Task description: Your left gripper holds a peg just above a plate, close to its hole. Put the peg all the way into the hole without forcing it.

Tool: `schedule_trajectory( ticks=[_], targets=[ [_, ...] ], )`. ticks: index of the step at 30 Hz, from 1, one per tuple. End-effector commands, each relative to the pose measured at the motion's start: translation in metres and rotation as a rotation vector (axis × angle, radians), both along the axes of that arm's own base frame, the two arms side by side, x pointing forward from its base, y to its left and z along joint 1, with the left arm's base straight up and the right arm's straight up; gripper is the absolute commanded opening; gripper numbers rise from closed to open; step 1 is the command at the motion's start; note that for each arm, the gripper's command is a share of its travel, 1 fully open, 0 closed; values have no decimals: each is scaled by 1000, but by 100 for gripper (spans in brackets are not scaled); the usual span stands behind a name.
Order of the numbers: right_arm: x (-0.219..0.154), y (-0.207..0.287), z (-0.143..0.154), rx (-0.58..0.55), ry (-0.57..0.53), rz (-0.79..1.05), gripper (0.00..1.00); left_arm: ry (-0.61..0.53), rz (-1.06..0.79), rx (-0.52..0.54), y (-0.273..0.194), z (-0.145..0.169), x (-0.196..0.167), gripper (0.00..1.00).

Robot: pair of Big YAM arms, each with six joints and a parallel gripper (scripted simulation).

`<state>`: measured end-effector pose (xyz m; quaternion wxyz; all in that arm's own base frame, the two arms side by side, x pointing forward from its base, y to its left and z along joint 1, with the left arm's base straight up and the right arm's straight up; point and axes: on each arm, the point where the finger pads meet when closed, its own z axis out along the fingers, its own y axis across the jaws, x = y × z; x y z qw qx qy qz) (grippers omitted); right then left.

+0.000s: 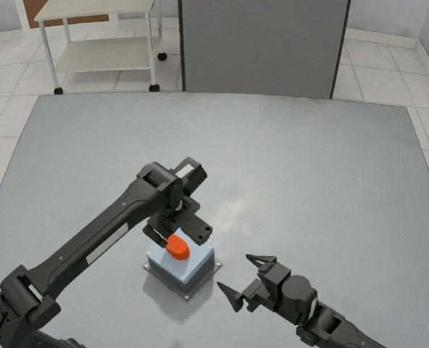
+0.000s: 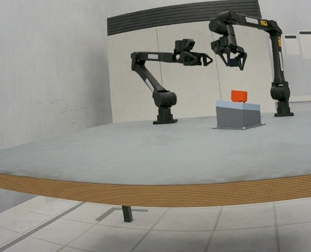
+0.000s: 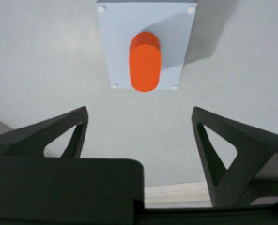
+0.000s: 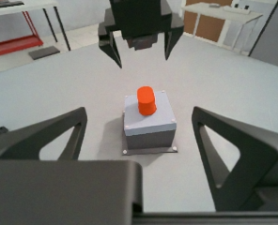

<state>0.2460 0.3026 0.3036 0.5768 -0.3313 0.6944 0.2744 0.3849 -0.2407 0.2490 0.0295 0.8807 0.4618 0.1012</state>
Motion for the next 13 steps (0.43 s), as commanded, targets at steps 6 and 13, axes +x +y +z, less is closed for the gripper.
schedule_trajectory(
  ticks=[6, 13],
  targets=[
    [3, 3, 23, 33, -25, -2, 100, -12, 15, -5, 1, 11, 8, 100],
    [3, 3, 23, 33, -25, -2, 100, -12, 14, -5, 0, 11, 7, 100]
  ],
)
